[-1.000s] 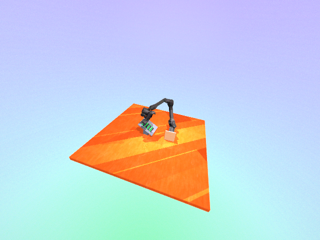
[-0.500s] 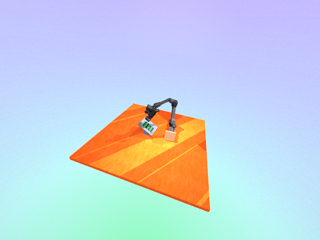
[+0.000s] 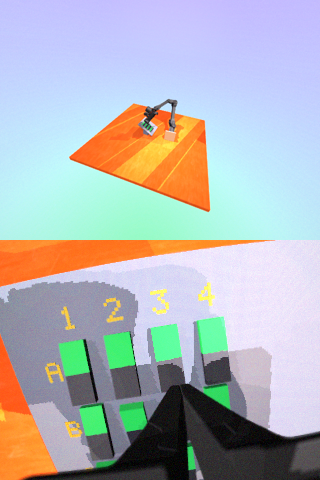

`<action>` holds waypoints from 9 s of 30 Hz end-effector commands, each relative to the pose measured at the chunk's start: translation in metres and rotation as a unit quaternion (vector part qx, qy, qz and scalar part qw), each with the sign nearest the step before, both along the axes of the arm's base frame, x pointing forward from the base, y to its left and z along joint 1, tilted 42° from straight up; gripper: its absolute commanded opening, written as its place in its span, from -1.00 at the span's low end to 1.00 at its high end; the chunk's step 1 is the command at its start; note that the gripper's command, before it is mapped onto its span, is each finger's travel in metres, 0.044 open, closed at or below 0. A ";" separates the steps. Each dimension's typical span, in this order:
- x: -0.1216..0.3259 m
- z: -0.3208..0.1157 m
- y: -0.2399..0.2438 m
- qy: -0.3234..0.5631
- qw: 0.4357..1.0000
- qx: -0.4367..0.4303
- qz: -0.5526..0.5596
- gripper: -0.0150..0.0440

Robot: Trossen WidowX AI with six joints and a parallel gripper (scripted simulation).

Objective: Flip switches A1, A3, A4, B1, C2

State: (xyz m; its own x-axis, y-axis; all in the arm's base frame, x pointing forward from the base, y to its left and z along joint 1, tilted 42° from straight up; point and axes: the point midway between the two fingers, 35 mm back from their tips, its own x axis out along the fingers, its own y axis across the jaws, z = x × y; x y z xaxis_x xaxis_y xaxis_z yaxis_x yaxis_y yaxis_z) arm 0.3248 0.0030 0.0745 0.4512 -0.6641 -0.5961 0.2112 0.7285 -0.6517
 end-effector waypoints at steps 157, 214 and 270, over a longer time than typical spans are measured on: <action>0.003 0.003 -0.029 0.003 1.000 0.000 0.003 -0.49; -0.029 -0.047 0.037 0.003 1.000 0.002 0.003 -0.49; -0.017 -0.063 0.019 0.003 1.000 0.002 0.003 -0.49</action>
